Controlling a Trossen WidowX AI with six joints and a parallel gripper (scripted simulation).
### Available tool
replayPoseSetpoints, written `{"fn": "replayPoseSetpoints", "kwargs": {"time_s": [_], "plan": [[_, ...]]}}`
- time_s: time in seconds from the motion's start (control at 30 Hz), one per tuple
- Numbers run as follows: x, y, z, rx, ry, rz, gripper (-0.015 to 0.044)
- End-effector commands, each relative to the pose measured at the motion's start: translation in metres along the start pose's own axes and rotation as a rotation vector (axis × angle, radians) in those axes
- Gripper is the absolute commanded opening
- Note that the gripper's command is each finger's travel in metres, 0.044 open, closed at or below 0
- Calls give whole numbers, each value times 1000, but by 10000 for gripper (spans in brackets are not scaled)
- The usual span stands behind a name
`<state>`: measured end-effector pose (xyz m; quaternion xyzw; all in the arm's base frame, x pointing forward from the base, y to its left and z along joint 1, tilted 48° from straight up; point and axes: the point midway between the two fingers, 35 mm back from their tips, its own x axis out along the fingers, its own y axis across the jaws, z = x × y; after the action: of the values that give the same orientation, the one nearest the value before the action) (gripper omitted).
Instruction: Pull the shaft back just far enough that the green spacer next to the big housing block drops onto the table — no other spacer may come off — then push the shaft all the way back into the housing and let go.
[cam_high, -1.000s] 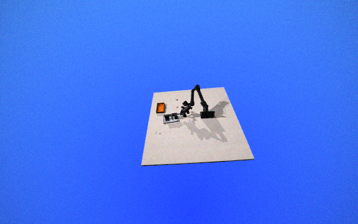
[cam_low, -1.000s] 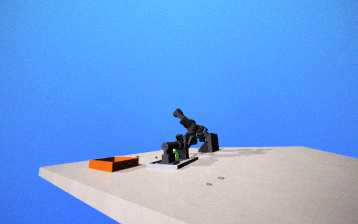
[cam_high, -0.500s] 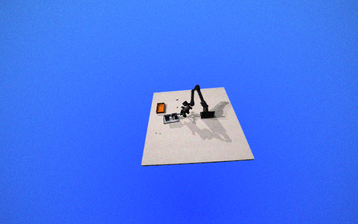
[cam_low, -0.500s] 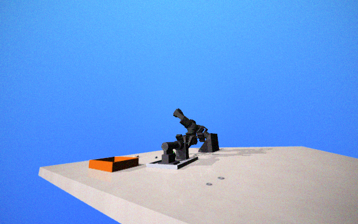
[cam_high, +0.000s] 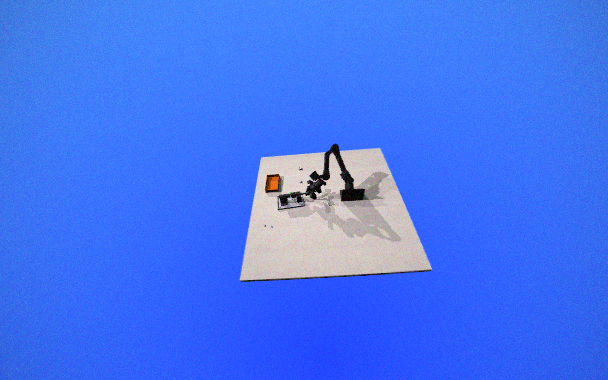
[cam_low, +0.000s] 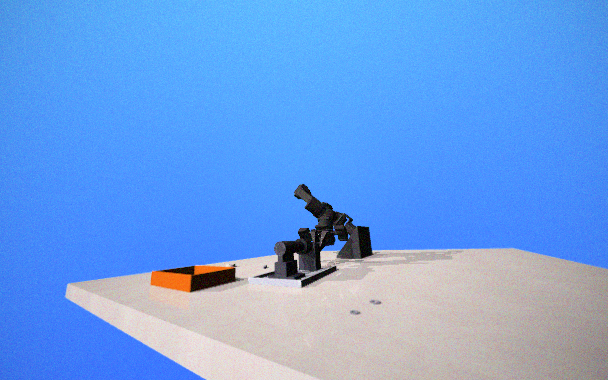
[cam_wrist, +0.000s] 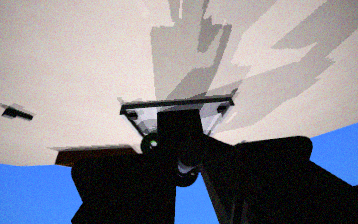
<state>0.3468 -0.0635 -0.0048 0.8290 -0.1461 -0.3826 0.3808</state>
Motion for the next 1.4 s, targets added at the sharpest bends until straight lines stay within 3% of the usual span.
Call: {"fn": "replayPoseSetpoints", "kwargs": {"time_s": [0.0, 1.37], "plan": [[1, 0, -2, 4, 2, 1, 0], [11, 1, -12, 4, 2, 1, 0]]}}
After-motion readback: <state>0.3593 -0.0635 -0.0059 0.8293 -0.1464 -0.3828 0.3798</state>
